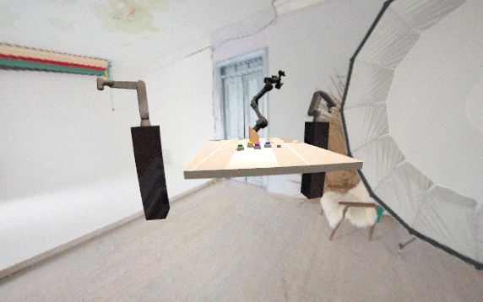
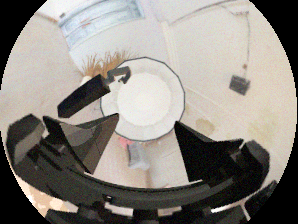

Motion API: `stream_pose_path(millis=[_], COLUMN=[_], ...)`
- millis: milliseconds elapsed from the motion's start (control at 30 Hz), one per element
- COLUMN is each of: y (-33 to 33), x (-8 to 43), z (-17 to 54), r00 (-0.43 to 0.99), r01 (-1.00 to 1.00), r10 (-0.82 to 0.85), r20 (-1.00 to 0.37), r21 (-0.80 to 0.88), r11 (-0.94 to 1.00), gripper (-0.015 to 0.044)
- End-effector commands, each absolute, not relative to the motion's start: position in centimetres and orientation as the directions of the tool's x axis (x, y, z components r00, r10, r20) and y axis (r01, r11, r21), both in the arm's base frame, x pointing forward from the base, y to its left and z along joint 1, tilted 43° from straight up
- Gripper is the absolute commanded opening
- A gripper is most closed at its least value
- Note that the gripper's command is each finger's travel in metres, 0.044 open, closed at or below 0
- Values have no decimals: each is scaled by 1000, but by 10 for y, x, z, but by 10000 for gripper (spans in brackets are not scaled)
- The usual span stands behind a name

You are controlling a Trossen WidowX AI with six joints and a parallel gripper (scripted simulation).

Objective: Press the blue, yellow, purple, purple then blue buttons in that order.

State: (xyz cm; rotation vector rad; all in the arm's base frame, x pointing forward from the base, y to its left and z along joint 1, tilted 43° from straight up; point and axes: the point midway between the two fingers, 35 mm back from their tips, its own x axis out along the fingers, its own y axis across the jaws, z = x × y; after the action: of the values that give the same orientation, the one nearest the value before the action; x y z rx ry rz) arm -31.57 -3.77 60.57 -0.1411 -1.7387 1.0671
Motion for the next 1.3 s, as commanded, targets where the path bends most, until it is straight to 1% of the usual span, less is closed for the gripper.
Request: stream_pose_path(millis=[0, 67, 100, 233, 333, 467, 600, 767, 967, 1133, 1267], y=[-35, -17, -2, 23, 46, 76, 98, 111, 109, 93, 72], x=[-312, -286, -261, -216, -170, -96, -21, 69, 169, 239, 283], z=[607, 620, 629, 641, 648, 649, 637, 608, 552, 488, 428], r00=[-441, -374, -313, -202, -88, 93, 271, 469, 662, 766, 801], r01=[-383, -414, -440, -483, -520, -564, -600, -630, -642, -627, -594], r10=[554, 583, 606, 644, 677, 720, 743, 741, 700, 640, 585], r20=[706, 722, 731, 738, 731, 688, 612, 480, 269, 57, -128], r21=[-706, -692, -677, -647, -613, -559, -496, -406, -278, -153, -41], r11=[596, 592, 590, 590, 595, 607, 628, 662, 714, 764, 803], gripper=[400, 400, 400, 400, 400, 400, 400, 400, 400, 400, 400])
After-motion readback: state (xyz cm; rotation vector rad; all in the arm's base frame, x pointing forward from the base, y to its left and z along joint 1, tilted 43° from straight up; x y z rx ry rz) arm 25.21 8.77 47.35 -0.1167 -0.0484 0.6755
